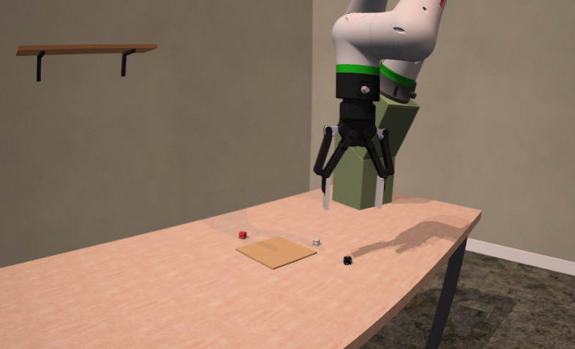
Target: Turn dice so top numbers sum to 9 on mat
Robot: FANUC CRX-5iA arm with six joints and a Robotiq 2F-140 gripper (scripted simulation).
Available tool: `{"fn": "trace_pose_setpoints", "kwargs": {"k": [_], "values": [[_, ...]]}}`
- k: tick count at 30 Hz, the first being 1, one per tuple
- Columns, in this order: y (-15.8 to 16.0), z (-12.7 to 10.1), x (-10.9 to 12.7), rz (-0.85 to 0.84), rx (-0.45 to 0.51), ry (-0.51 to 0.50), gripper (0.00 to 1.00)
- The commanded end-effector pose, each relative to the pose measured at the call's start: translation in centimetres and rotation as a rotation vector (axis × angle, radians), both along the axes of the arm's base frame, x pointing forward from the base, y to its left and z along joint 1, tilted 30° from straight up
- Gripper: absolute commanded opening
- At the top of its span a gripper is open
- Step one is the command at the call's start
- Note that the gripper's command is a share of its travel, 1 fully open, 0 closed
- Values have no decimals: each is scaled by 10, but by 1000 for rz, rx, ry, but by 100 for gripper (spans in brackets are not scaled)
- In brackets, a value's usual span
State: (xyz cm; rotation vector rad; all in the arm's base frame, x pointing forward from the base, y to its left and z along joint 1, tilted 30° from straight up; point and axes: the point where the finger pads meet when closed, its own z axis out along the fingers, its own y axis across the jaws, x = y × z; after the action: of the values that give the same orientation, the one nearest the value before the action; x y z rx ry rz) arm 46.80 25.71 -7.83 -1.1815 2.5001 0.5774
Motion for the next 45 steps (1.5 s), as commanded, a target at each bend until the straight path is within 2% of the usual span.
{"fn": "trace_pose_setpoints", "kwargs": {"k": [1,7,16,19,21,33,35,37,45], "values": [[0,0,0,0,-1,1,100],[0,-1,0,-48,5,28,100],[2,-5,0,-299,37,167,100],[2,-5,0,-309,38,173,100],[3,-7,0,-409,51,229,100],[5,-12,0,-682,86,382,100],[5,-12,0,-682,86,382,100],[6,-13,-1,-773,97,433,100],[7,-16,-1,-957,120,536,100]]}}
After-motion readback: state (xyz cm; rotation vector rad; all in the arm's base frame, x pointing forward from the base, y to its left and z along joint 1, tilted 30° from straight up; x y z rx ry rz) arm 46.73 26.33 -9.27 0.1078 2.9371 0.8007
